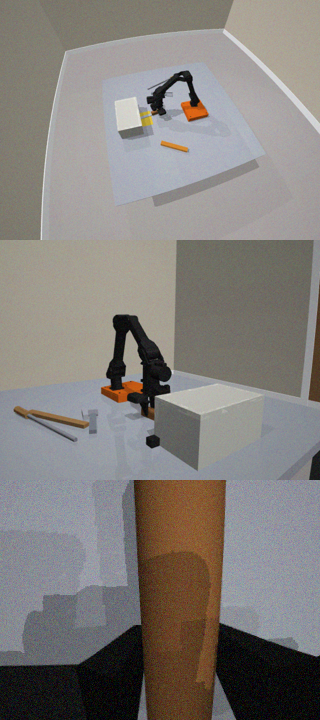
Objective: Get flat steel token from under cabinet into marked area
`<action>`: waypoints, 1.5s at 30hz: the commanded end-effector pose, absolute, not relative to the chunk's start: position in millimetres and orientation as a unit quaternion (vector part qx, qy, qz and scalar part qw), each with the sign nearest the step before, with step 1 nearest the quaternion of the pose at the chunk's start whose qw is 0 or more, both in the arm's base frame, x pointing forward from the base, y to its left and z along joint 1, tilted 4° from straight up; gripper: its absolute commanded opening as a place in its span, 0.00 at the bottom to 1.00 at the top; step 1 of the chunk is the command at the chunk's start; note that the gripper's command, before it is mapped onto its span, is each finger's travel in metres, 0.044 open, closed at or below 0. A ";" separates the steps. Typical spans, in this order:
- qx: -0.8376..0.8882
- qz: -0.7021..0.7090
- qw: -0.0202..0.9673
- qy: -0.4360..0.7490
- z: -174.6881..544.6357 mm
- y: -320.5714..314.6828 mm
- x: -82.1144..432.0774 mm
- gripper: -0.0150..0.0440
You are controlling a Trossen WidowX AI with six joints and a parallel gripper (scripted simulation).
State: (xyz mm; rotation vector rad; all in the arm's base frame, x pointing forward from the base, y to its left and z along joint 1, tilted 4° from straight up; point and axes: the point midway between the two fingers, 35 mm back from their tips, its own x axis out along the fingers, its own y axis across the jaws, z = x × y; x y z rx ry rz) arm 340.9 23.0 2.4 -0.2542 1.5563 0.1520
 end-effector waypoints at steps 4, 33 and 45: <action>-0.115 0.070 0.701 0.700 1.6 20.4 331.3 0.25; -0.115 0.069 0.700 0.701 1.4 11.0 300.8 0.25; -0.116 0.069 0.700 0.702 1.4 7.0 287.7 0.25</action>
